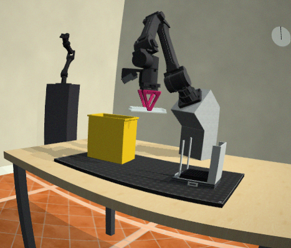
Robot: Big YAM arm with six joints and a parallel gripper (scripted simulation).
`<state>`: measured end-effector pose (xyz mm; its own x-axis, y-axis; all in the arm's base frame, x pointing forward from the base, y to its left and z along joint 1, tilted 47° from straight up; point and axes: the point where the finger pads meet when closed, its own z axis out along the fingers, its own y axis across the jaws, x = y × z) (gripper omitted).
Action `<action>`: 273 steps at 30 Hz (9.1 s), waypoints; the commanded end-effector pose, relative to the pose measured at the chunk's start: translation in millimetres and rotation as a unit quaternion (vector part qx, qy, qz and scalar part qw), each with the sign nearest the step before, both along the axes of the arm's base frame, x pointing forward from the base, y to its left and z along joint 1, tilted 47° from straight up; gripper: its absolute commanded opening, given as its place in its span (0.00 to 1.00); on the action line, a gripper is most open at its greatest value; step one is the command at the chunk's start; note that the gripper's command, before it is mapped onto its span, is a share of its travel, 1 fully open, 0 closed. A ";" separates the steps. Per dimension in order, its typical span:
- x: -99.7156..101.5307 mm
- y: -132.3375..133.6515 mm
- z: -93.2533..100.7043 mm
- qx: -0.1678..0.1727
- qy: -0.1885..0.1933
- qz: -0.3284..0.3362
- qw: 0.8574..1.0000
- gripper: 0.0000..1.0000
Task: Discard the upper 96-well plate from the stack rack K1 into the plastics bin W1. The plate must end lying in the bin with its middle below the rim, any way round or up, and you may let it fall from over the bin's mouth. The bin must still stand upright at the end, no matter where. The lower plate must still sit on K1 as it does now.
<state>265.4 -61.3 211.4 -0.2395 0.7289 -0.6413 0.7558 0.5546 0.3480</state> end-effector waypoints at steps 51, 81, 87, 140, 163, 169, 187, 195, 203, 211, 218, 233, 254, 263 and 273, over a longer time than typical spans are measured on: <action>-59.6 -148.4 52.5 0.141 -0.127 -0.183 0.964 0.00; -73.6 -167.6 45.3 0.150 -0.118 -0.185 0.964 0.00; -67.2 -168.4 25.5 0.161 -0.109 -0.185 0.963 0.00; -57.8 -178.9 6.9 0.162 -0.111 -0.192 0.961 0.00; -57.5 -178.5 6.8 0.163 -0.111 -0.192 0.961 0.00; -57.4 -178.4 6.8 0.163 -0.111 -0.191 0.962 0.00; -57.0 -178.1 6.8 0.163 -0.111 -0.191 0.962 0.00; -56.9 -177.9 6.8 0.162 -0.111 -0.190 0.962 1.00; -56.9 -177.9 6.8 0.162 -0.111 -0.190 0.962 1.00; -56.9 -177.9 6.8 0.162 -0.111 -0.190 0.962 1.00; -56.9 -177.9 6.8 0.162 -0.111 -0.190 0.962 1.00; -56.9 -177.9 6.8 0.162 -0.111 -0.190 0.962 1.00; -67.2 -174.8 45.7 0.138 -0.126 -0.184 0.965 1.00; -75.0 -163.2 50.9 0.143 -0.120 -0.178 0.966 1.00; -75.1 -165.9 42.8 0.150 -0.118 -0.185 0.964 1.00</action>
<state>189.0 -224.6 238.9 0.1977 0.9075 -0.3706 0.7704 0.0899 0.6312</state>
